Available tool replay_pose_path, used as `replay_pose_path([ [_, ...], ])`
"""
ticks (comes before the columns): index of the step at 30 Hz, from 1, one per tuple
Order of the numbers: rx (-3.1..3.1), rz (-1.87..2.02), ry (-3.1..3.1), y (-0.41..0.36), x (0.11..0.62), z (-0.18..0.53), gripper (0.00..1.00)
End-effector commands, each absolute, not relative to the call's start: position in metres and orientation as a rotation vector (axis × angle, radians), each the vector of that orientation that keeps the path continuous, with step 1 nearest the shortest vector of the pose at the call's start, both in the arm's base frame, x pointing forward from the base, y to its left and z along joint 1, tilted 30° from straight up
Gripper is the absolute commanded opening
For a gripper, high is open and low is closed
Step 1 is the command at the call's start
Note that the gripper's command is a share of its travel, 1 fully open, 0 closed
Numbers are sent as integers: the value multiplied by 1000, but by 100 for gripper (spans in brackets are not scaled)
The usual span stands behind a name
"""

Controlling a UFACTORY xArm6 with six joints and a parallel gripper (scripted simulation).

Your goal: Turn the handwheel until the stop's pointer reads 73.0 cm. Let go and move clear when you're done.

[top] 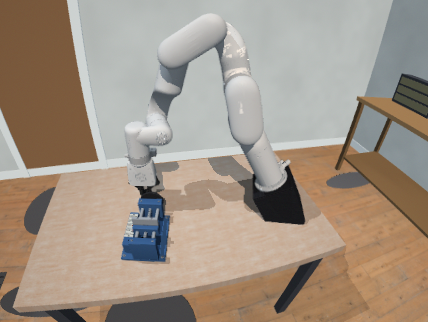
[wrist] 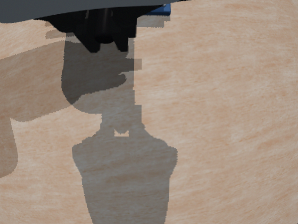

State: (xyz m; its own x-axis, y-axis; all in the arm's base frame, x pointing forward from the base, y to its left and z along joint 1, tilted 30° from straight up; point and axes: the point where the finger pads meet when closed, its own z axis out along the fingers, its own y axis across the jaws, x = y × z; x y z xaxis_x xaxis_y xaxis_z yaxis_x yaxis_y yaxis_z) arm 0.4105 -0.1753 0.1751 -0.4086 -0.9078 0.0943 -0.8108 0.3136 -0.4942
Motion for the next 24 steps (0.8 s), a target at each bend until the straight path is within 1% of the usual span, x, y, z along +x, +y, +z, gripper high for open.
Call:
replay_pose_path([
  [1,-1579,-710,2376,-175,411,175,6],
  [24,-1579,-710,2376,-177,413,171,6],
])
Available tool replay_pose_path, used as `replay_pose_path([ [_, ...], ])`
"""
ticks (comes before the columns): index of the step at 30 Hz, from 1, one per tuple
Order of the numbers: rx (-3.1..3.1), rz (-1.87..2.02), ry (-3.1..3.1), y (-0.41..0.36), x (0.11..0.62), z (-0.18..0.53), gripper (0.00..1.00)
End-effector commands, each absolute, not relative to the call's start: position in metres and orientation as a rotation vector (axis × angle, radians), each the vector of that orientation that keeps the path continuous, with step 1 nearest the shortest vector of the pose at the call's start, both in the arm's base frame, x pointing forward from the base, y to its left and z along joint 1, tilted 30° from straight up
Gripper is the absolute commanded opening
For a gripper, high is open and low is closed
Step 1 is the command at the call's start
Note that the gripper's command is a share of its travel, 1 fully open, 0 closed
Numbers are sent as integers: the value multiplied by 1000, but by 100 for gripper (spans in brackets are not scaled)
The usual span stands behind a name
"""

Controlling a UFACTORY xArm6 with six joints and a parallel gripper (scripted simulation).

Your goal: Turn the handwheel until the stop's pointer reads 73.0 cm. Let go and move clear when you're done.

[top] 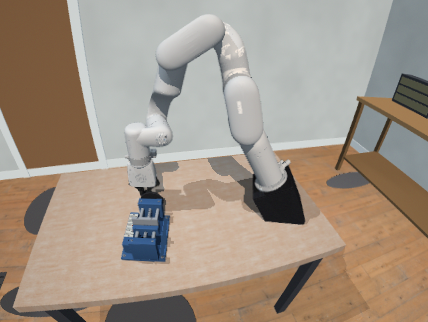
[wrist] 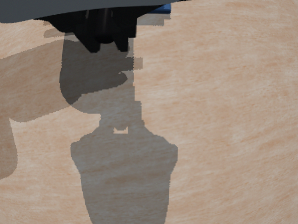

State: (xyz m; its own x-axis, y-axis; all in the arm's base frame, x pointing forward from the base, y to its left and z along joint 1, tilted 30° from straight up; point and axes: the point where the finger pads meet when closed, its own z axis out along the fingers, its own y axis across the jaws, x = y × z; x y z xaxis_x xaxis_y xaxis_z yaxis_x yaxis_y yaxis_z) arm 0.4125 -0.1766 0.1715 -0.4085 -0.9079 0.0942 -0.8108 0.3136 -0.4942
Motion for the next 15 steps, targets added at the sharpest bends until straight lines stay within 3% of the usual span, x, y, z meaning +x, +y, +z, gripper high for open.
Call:
replay_pose_path([
  [1,-1579,-710,2376,-177,413,171,6],
  [15,-1579,-710,2376,-179,415,163,6],
])
